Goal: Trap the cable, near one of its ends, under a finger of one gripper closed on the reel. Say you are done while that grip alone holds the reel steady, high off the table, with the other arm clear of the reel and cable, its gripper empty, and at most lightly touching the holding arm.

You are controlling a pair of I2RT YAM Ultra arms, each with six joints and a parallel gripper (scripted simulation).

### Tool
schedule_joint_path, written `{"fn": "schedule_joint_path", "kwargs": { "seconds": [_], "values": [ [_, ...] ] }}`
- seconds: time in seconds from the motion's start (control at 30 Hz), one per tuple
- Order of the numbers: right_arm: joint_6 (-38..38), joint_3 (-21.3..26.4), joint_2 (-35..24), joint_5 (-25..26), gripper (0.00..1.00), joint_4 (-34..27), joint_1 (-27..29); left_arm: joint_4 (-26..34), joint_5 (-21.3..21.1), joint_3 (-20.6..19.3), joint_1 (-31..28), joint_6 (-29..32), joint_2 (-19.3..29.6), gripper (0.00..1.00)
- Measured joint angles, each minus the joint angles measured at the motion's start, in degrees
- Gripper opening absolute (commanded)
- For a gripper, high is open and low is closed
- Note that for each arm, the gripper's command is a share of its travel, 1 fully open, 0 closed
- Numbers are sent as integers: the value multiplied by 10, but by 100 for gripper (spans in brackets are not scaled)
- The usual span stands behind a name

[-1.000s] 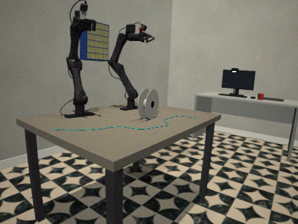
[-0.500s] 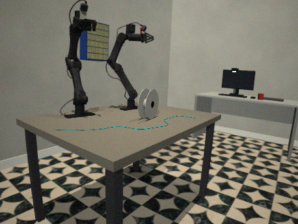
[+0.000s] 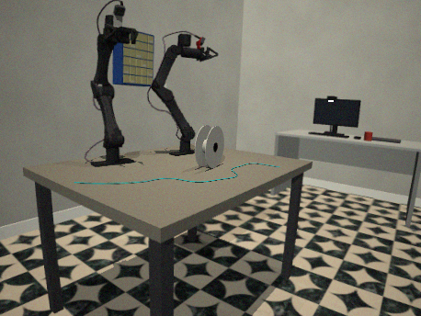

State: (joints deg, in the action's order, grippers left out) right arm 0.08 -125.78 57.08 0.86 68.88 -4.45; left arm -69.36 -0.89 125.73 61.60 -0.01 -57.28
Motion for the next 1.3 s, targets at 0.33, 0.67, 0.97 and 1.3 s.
{"fn": "schedule_joint_path", "kwargs": {
  "seconds": [0.33, 0.67, 0.97, 1.3],
  "values": [
    [0, 0, 0, -1, 100, 0, 15, 0, 0, 0, 148, 0, 0, 100],
    [0, 0, 0, -1, 100, 0, 29, 0, 0, 0, 276, 0, 0, 100],
    [0, 0, 0, -2, 100, 0, 35, 0, 1, 0, 317, 0, 0, 100],
    [0, 0, 0, -3, 100, 0, 38, 0, 5, 0, 323, 0, 0, 100]
  ]
}}
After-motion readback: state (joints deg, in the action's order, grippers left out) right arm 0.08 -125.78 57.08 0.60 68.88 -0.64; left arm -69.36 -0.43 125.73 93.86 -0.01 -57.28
